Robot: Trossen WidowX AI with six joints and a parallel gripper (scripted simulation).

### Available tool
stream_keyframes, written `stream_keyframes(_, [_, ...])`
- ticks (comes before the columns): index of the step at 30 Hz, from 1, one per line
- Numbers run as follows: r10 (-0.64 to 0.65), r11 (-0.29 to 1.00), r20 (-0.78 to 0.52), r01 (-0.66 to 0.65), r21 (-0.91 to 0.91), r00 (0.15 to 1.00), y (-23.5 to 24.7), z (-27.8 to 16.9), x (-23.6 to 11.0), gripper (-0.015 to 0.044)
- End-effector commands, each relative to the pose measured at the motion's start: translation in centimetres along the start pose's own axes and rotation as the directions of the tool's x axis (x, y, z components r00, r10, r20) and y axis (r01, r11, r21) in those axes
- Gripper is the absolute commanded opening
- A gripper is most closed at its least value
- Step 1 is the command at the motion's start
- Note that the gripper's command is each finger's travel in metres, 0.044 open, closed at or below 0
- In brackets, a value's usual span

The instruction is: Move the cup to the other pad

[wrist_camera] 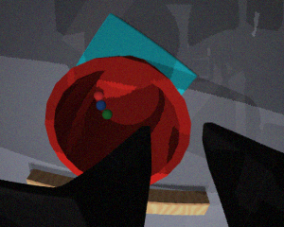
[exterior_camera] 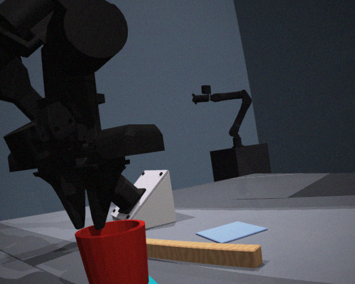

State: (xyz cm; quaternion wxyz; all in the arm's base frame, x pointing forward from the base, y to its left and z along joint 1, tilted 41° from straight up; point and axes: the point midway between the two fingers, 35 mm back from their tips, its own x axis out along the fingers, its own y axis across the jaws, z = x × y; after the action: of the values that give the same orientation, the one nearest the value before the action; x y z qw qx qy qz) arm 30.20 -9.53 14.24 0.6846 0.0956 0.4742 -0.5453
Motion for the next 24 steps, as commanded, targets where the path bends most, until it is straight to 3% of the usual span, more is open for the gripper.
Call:
stream_keyframes(1, [0.008, 1.0, 0.002, -0.008, 0.007, 1.0, 0.1, 0.1, -0.8, 0.0128])
stream_keyframes(15, [0.007, 1.0, 0.003, -0.007, 0.004, 1.0, -0.2, -0.3, -2.2, 0.0128])
stream_keyframes(24, [-0.002, 1.0, 0.002, 0.002, -0.006, 1.0, -0.2, -0.3, -1.8, 0.0364])
